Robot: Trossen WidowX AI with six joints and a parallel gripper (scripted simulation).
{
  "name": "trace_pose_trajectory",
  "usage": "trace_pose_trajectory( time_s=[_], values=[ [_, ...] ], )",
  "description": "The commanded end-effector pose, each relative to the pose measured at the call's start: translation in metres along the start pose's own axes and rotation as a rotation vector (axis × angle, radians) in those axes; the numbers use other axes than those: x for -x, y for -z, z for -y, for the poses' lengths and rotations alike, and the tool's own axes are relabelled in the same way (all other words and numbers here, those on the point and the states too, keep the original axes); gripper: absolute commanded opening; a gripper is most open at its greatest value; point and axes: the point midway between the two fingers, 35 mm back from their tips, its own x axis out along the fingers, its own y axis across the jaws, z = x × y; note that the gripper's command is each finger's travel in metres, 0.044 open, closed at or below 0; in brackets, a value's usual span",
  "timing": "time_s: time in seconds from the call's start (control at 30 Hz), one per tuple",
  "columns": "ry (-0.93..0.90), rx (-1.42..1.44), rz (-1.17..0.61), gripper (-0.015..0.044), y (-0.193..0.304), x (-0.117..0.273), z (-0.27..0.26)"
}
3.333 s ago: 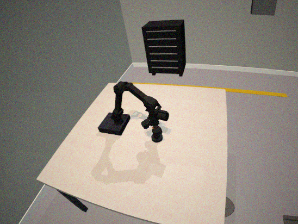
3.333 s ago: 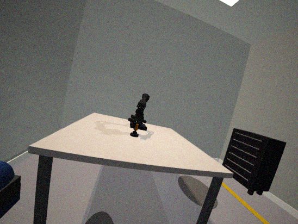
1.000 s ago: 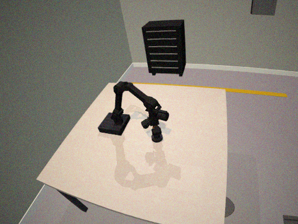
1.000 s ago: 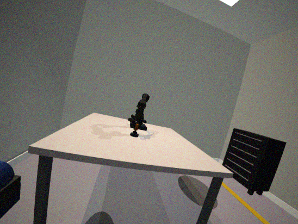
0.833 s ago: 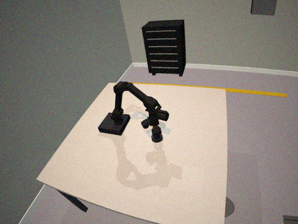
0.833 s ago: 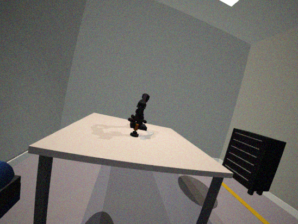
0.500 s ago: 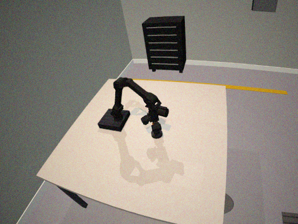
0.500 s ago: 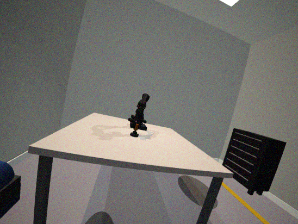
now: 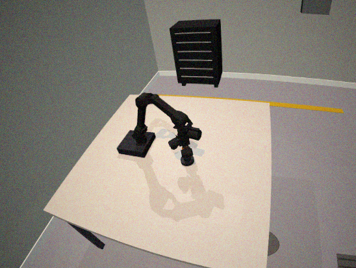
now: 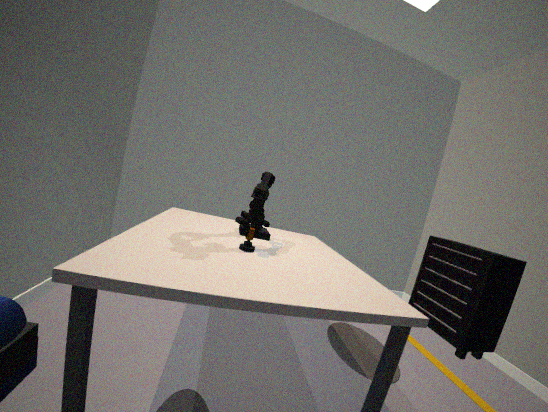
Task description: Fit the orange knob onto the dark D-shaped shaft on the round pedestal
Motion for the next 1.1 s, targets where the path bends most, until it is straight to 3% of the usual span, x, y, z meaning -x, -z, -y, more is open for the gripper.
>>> trace_pose_trajectory(
  time_s=[0.0,1.07],
  values=[
    [-0.001,0.005,0.0,0.0,0.0001,-0.0004,-0.0003],
    [-0.001,-0.069,0.0,0.0,-0.0002,0.0006,-0.0002]
  ],
)
